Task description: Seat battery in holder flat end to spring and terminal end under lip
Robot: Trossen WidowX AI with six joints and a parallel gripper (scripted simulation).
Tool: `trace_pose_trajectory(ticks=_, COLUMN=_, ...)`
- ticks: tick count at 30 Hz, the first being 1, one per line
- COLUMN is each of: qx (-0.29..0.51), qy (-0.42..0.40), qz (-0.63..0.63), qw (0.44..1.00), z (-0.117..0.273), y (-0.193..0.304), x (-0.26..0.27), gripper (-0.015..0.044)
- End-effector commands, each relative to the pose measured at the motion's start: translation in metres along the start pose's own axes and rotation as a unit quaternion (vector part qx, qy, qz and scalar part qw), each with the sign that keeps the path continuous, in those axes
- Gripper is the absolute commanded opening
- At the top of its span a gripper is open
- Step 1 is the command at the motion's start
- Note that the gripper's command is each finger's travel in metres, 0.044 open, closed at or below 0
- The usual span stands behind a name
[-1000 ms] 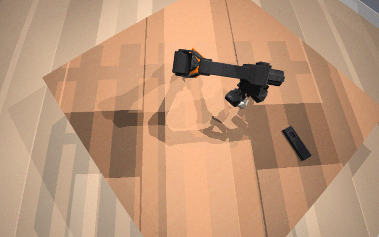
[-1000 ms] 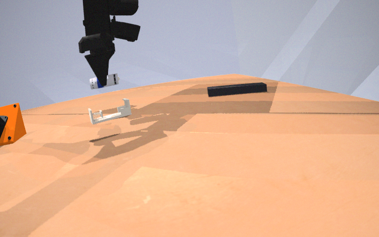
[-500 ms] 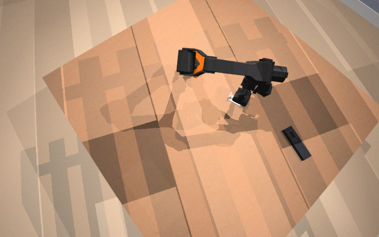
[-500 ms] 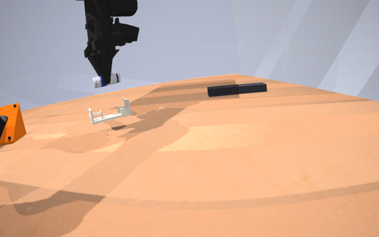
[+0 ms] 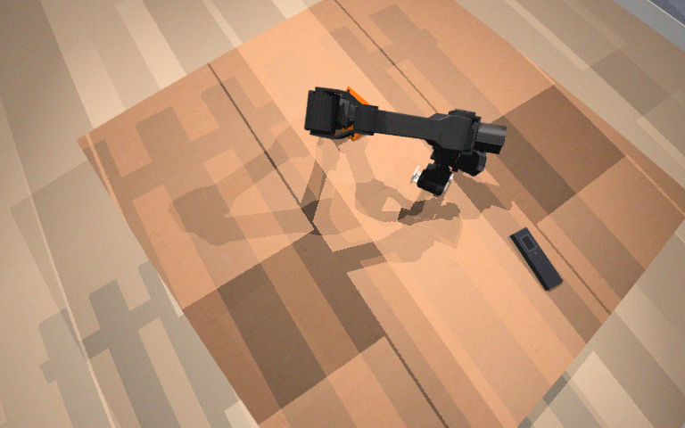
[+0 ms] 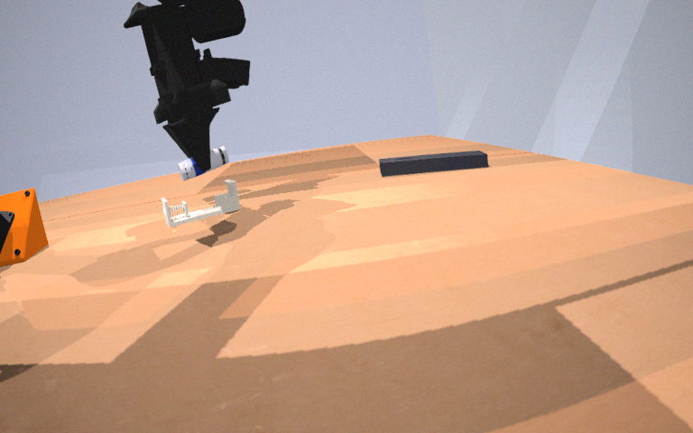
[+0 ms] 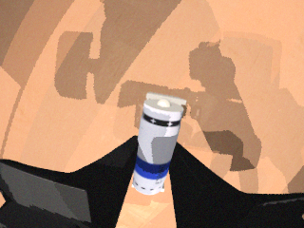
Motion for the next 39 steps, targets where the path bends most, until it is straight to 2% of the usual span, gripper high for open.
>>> trace_pose_trajectory(ticks=1, qx=-0.021, qy=0.001, qz=0.001, qw=1.0, z=-0.007, y=0.001, x=-0.002, gripper=0.008)
trace_pose_trajectory(ticks=39, qx=-0.128, qy=-0.014, qz=0.003, qw=0.992, z=-0.028, y=0.011, x=-0.004, gripper=0.008)
Point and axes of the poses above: the point midway between the two fingers, 35 mm back from their tips, its own z axis back along the fingers, its own x axis across the jaws, y = z × x, the point moved 1 cm from there along z, back along the fingers, and after that the axes turned 3 degrees about -z, right-handed, at the moved point
